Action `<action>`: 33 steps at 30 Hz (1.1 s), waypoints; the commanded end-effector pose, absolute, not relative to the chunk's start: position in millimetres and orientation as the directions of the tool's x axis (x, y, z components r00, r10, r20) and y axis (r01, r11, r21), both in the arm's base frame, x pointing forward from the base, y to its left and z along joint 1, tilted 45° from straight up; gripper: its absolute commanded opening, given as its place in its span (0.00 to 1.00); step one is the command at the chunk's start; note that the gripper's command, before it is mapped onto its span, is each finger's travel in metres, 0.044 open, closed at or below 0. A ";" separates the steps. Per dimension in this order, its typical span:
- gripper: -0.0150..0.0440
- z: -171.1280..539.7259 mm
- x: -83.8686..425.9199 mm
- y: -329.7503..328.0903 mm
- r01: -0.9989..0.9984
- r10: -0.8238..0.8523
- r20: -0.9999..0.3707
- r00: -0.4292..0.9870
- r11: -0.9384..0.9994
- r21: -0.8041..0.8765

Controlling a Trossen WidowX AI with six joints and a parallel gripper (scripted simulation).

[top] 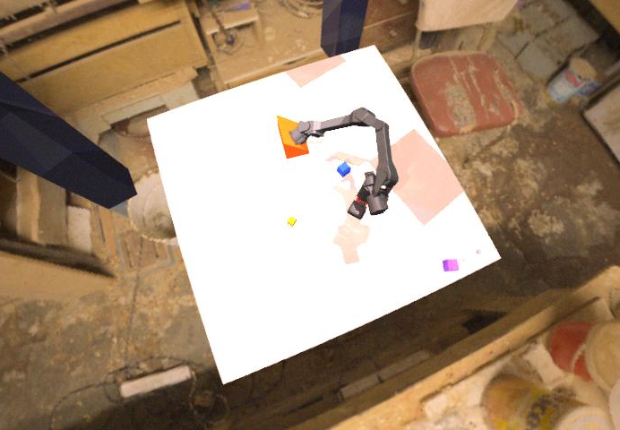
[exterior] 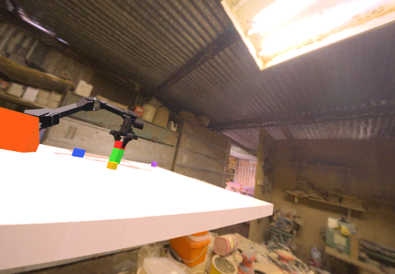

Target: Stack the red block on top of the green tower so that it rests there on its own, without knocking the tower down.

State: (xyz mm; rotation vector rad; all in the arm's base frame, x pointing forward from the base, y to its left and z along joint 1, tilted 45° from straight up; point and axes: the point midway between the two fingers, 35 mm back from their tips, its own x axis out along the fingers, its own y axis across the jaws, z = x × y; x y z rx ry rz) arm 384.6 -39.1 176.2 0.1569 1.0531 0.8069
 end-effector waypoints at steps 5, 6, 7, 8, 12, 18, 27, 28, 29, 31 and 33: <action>0.25 175.8 385.0 -37.9 -0.515 0.661 -0.710 0.245 0.709 0.482; 0.25 175.8 385.0 -37.9 -0.515 0.661 -0.710 0.245 0.709 0.482; 0.25 175.8 385.0 -37.9 -0.515 0.661 -0.710 0.245 0.709 0.482; 0.25 175.8 385.0 -37.9 -0.515 0.661 -0.710 0.245 0.709 0.482; 0.25 176.3 384.8 -38.4 -0.515 0.661 -0.710 0.244 0.709 0.482; 0.48 175.4 384.6 -38.6 -0.516 0.659 -0.712 0.243 0.709 0.481; 0.88 175.4 384.6 -38.6 -0.516 0.659 -0.712 0.243 0.709 0.481; 0.92 175.4 384.6 -38.6 -0.516 0.659 -0.712 0.243 0.709 0.481; 0.97 175.4 384.6 -38.6 -0.516 0.659 -0.712 0.243 0.709 0.481; 1.00 175.4 384.6 -38.6 -0.516 0.659 -0.712 0.243 0.709 0.481; 1.00 175.4 384.6 -38.6 -0.516 0.659 -0.712 0.243 0.709 0.481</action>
